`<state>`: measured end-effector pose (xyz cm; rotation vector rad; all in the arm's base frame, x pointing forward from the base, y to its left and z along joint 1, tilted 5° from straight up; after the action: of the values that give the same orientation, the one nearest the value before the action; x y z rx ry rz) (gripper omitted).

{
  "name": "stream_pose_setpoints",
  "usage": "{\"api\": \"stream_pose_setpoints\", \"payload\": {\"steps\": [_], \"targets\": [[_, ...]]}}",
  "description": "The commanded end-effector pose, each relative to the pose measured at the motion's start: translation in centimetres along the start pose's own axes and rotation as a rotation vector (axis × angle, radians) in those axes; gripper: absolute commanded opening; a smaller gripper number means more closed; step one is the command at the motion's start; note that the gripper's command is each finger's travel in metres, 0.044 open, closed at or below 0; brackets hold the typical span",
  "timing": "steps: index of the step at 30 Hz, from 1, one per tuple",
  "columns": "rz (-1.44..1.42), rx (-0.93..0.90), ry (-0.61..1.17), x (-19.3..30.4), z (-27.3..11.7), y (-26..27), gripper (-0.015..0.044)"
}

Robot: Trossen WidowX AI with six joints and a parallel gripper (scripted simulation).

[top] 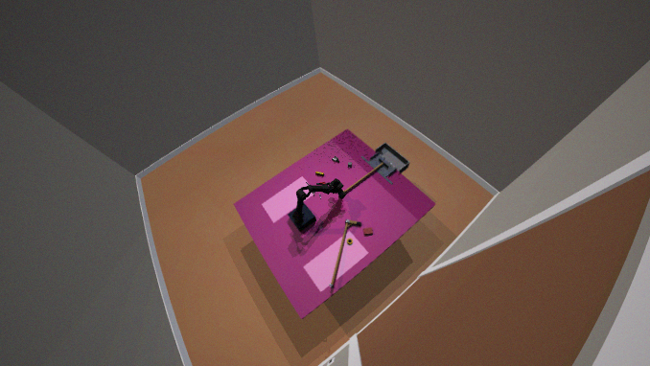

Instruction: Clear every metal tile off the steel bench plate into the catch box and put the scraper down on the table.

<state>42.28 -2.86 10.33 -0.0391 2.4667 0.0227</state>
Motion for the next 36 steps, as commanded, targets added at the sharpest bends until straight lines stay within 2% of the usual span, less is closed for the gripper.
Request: {"api": "stream_pose_setpoints", "payload": {"steps": [1, 36], "targets": [[-0.002, 0.002, -0.017, -0.1, -0.6, 0.0, 0.0000], [-0.001, 0.002, -0.018, 2.7, -3.2, 0.4, 0.0000]]}}
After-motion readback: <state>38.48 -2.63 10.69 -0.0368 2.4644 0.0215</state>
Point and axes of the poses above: the point midway between the two fingers, 35 mm back from their tips, its own z axis out along the fingers, its own y axis across the jaws, x = y × z, the point moved 8 cm from there along -z, back along the fingers, and after that the axes turned 7 degrees about -z, right-handed, at the moved point
